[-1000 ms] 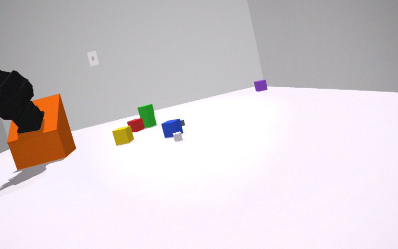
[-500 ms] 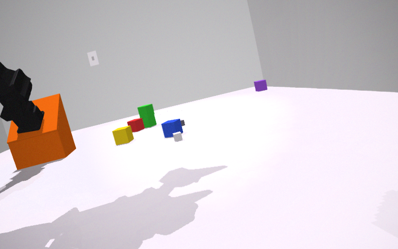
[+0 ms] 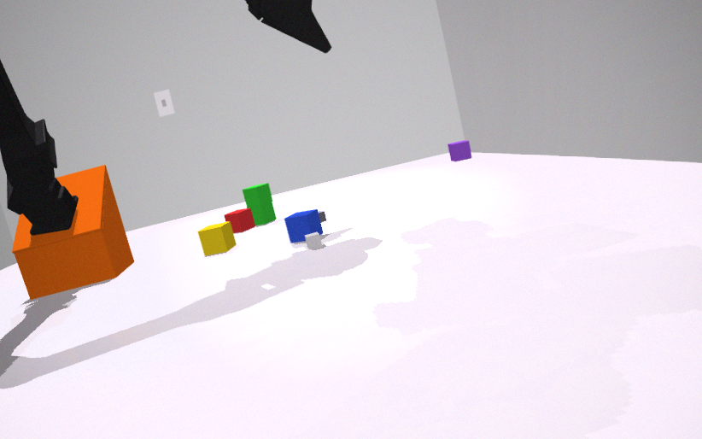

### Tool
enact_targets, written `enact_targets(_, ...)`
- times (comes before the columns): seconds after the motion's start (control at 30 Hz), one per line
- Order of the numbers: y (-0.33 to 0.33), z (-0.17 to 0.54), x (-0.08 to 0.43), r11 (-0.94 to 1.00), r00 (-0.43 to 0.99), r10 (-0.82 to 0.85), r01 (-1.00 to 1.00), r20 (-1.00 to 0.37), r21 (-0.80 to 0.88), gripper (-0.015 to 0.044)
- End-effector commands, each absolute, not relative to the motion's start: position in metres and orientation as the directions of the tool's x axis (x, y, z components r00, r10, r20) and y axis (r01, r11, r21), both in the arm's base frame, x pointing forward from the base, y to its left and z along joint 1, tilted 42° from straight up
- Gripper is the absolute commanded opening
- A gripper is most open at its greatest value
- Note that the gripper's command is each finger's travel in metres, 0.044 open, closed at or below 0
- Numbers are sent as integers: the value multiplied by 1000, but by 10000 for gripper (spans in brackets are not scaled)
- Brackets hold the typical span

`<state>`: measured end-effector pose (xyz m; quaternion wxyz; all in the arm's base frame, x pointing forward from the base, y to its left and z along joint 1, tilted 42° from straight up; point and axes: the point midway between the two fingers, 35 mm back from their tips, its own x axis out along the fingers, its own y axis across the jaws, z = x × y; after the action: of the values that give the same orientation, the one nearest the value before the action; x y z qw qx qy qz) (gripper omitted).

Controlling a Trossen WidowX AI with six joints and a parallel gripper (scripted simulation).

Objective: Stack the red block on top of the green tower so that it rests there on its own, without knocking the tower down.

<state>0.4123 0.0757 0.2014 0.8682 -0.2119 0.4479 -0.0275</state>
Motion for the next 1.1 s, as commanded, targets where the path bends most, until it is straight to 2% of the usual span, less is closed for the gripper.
enact_targets(0.0,97,152,400,869,499,-266,-247,-825,-429,440)
enact_targets(0.33,137,33,339,689,250,-415,-542,-875,-481,440)
enact_targets(0.67,132,-49,246,405,97,-647,-796,-756,-449,440)
enact_targets(1.07,112,-79,252,399,97,-652,-799,-752,-449,440)
